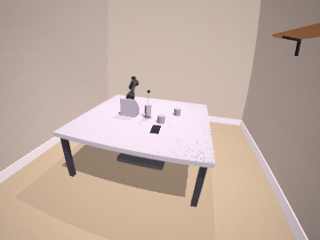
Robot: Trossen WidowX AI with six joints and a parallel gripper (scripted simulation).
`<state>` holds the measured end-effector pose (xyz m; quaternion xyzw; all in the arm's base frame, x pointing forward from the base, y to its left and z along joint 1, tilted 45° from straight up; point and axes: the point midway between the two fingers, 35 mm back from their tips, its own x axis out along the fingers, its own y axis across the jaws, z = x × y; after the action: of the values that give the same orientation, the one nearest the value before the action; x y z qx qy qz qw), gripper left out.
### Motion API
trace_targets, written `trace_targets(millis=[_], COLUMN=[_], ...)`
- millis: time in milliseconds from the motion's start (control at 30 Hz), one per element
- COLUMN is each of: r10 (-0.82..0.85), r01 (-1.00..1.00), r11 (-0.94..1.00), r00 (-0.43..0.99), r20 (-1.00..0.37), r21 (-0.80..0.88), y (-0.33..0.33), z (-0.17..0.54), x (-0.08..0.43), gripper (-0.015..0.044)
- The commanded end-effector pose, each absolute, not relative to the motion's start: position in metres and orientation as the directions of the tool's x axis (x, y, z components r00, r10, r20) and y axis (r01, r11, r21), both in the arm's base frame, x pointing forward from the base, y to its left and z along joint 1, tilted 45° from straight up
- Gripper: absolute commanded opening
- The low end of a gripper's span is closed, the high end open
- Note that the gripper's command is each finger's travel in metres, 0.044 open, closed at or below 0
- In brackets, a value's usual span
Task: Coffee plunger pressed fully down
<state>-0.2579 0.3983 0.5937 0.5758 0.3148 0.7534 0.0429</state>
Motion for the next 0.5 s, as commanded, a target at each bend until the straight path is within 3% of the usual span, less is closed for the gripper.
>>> trace_targets(millis=[0, 267, 467], r10=[0.429, 0.523, 0.640], r01=[0.294, 0.072, -0.169], r11=[-0.799, -0.817, -0.767], r00=[-0.333, -0.326, -0.270], r20=[0.840, 0.787, 0.719], r21=[0.525, 0.572, 0.619], y=[0.399, 0.435, 0.467], z=[0.593, 0.583, 0.574], x=[-0.257, -0.205, -0.132], gripper=[0.0426, 0.0440, 0.0440])
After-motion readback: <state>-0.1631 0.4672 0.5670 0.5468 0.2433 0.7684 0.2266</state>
